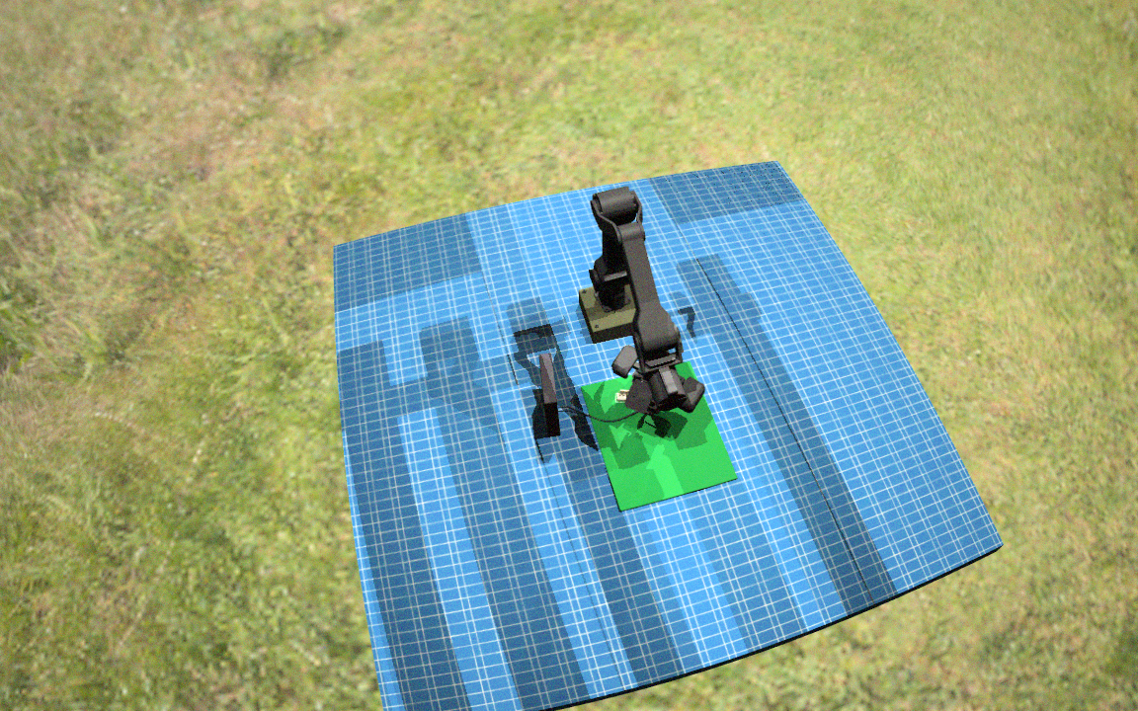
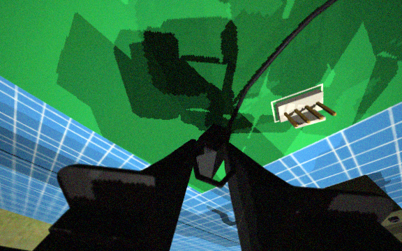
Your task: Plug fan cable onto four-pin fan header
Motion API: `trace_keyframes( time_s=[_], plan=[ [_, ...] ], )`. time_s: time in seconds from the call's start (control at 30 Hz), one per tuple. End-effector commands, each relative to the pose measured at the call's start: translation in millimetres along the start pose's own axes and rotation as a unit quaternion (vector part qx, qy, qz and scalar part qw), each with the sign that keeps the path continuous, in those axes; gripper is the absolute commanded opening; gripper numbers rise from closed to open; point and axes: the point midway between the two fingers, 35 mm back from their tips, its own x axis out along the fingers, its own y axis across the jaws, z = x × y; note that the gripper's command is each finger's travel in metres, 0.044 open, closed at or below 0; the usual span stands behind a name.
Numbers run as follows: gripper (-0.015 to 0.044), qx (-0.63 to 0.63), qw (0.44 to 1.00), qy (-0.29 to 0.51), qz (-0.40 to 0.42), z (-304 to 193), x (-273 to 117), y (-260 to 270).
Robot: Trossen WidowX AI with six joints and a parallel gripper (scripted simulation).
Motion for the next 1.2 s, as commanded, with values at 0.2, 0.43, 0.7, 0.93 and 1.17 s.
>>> trace_keyframes(
  time_s=[0.2, 0.43, 0.7, 0.93, 1.17],
  plan=[
    [0.0, -0.001, 1.0, 0.0, 0.001, -3, -23, 3],
    [0.0, -0.001, 1.0, 0.001, 0.001, -8, -44, 4],
    [0.0, -0.001, 1.0, 0.001, 0.0, -15, -68, 3],
    [0.0, -0.002, 1.0, 0.002, 0.0, -22, -89, 1],
    [0.0, -0.002, 1.0, -0.001, 0.0, -23, -97, 1]
  ],
)
